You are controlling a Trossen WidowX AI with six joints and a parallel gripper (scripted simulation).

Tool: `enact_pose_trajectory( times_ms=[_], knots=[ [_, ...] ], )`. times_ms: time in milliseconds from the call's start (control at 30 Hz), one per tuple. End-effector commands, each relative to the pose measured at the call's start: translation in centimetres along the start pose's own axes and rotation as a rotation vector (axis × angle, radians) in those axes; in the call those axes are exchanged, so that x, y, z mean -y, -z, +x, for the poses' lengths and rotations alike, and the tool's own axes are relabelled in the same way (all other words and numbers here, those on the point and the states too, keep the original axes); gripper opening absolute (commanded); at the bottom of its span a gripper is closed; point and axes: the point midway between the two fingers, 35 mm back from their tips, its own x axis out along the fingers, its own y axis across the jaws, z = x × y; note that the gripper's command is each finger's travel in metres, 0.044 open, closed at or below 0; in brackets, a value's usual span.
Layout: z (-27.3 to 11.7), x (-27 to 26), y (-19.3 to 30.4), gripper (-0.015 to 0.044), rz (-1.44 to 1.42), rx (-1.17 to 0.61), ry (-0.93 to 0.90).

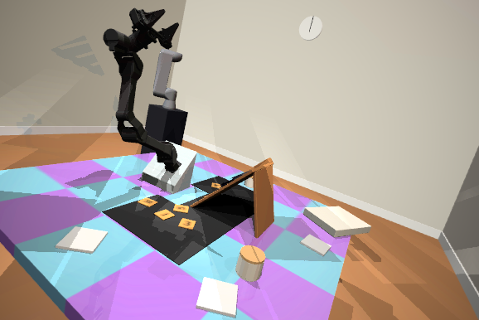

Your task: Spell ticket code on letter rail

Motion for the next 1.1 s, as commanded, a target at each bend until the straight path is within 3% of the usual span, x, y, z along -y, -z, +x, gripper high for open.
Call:
enact_pose_trajectory(
  times_ms=[0,300,567,833,1067],
  knots=[
    [0.1,-0.3,0.0,0.0426,0.001,-0.003,-0.003],
    [2.6,-13.2,2.3,0.0440,0.052,-0.167,-0.141],
    [3.3,-24.7,9.6,0.0440,0.113,-0.416,-0.217],
    [1.4,-32.6,19.0,0.0440,0.171,-0.684,-0.209],
    [-2.9,-37.0,28.2,0.0440,0.205,-0.931,-0.135]
  ],
)
